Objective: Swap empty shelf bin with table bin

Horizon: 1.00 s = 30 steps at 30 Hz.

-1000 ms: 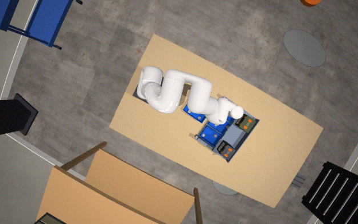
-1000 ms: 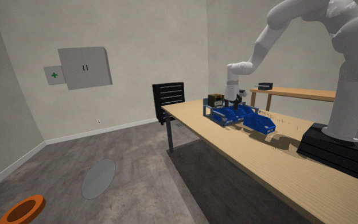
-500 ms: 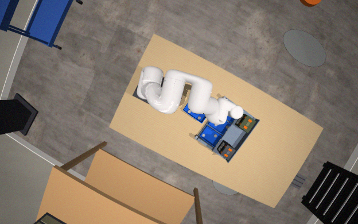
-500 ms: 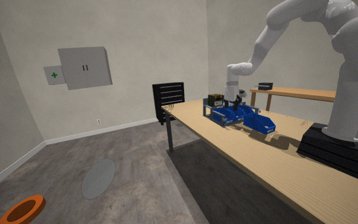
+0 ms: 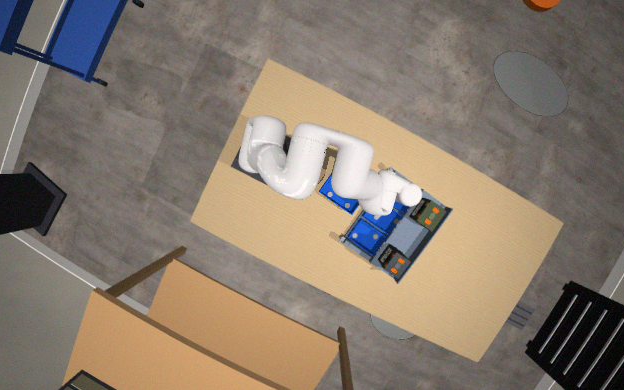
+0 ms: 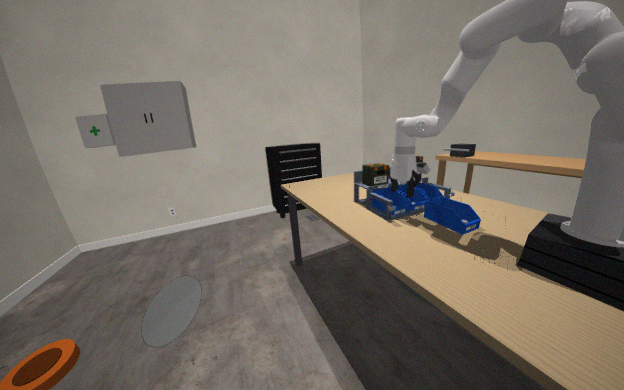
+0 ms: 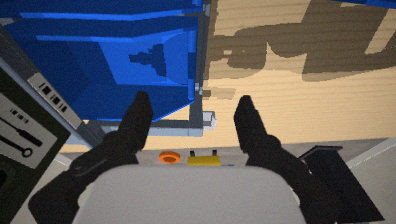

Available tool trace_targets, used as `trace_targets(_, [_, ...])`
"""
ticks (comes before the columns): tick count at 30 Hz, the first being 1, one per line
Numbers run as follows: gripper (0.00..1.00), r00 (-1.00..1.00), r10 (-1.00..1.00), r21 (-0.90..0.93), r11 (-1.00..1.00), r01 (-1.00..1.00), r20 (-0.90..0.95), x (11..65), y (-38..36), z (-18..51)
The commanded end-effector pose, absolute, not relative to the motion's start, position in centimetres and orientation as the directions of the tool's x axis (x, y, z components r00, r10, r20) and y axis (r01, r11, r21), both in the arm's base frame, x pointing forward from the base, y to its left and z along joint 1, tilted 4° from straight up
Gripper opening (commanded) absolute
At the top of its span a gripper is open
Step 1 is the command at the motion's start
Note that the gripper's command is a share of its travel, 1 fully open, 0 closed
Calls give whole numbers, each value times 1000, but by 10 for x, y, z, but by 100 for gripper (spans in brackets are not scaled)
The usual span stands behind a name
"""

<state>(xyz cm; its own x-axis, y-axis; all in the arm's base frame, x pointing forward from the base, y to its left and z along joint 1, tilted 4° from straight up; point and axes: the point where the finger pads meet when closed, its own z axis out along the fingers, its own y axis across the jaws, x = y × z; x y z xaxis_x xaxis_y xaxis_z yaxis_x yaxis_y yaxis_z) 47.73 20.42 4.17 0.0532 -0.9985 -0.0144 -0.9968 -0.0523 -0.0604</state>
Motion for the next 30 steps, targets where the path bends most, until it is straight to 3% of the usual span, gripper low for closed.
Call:
trace_targets(1, [95,53,-998,-65,-52,-997,-16,480,205,34])
trace_targets(30, [95,53,-998,-65,-52,-997,-16,483,205,0])
